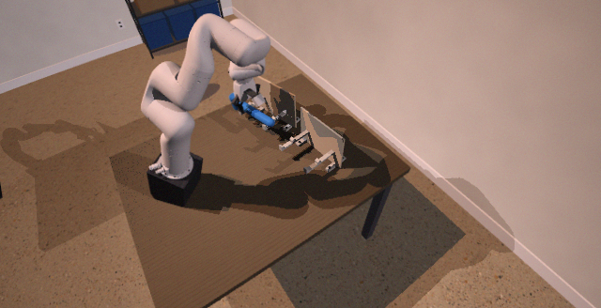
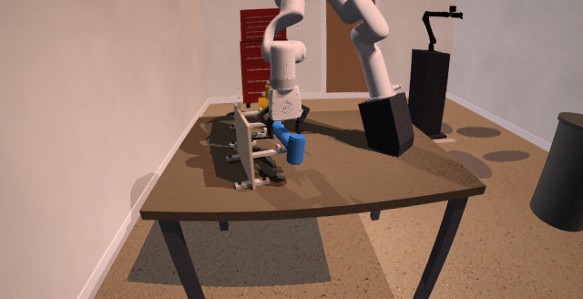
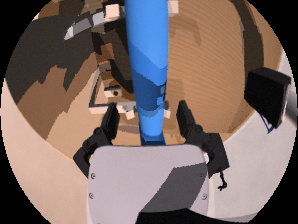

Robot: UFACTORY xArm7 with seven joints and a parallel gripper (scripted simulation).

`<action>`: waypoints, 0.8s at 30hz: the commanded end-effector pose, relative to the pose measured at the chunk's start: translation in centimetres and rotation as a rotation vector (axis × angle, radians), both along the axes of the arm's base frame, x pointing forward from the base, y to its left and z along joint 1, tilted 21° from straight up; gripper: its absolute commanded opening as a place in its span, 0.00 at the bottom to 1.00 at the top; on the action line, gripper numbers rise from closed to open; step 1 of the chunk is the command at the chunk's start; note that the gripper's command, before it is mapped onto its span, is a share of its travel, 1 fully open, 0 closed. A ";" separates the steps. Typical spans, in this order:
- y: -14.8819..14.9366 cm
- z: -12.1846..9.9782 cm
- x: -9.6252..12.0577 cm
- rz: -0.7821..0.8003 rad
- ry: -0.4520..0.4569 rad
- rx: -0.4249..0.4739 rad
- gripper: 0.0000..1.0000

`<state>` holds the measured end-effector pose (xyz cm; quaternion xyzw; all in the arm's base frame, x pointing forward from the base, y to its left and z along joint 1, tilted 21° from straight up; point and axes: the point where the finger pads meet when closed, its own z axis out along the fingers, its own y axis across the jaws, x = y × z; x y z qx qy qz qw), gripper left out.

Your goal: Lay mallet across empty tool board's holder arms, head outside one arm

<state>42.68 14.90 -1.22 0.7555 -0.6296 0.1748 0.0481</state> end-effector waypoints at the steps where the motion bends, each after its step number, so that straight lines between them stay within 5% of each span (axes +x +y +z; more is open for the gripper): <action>1: 1.3 4.1 -0.8 0.001 -0.002 0.001 1.00; 8: 2.4 7.5 -1.6 0.001 0.000 0.002 1.00; 24: 2.4 7.6 -1.6 0.001 0.000 0.002 1.00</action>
